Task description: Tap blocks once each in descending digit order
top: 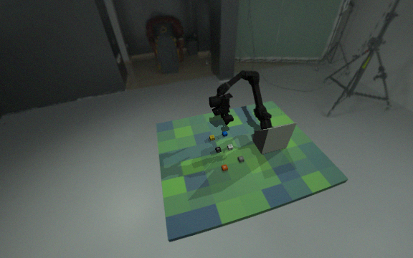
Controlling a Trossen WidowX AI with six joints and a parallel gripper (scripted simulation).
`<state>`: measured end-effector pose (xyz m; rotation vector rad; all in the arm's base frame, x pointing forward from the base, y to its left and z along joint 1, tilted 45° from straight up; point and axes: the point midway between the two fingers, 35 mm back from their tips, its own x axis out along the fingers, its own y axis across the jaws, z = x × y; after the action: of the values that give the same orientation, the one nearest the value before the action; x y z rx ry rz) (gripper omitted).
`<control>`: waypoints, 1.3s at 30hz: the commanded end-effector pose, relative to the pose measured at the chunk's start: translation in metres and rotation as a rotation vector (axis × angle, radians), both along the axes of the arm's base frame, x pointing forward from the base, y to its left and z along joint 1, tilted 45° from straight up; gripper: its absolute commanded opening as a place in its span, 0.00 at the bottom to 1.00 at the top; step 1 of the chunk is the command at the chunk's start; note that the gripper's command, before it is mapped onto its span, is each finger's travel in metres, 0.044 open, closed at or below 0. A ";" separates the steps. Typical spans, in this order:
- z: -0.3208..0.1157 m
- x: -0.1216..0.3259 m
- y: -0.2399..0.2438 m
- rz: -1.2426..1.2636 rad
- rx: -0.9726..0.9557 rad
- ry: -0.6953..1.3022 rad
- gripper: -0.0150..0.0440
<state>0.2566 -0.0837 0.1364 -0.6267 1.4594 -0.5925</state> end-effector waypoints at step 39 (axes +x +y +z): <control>-0.134 -0.001 0.138 0.002 0.016 0.001 0.93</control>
<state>0.2659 0.0256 0.0274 -0.6116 1.4573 -0.6013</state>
